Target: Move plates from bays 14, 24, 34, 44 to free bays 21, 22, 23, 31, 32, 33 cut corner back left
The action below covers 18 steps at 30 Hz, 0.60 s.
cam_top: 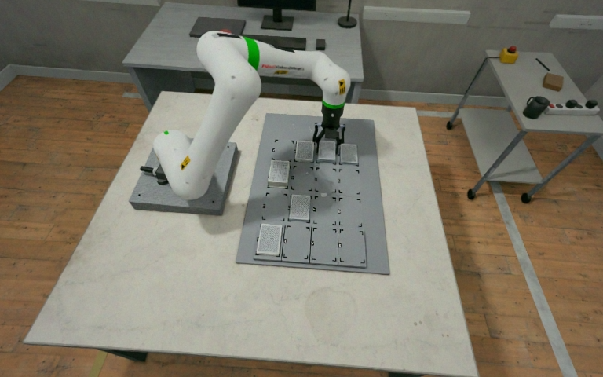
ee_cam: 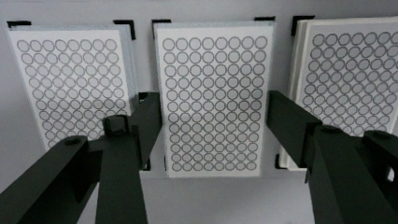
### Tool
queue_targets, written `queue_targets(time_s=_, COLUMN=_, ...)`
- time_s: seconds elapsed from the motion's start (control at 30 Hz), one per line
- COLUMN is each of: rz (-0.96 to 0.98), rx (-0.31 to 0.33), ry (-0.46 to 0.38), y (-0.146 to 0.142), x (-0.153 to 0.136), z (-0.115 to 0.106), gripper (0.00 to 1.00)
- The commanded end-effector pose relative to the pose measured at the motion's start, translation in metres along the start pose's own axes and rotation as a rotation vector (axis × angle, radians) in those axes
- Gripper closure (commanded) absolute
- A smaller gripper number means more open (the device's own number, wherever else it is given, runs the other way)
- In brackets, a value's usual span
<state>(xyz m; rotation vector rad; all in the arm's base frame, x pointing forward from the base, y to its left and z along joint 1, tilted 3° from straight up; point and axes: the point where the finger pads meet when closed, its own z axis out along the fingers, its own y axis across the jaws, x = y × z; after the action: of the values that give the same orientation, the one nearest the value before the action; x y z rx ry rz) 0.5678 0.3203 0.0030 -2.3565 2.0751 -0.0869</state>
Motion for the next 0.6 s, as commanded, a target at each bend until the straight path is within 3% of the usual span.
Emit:
queue_targets(time_s=0.0, rz=0.000, rx=0.002, ry=-0.001, y=-0.0006, x=-0.0002, z=-0.0004, gripper=0.90)
queue_targets(time_s=0.57, rz=0.000, rx=0.002, ry=-0.001, y=-0.0006, x=-0.0002, z=0.0039, gripper=0.90)
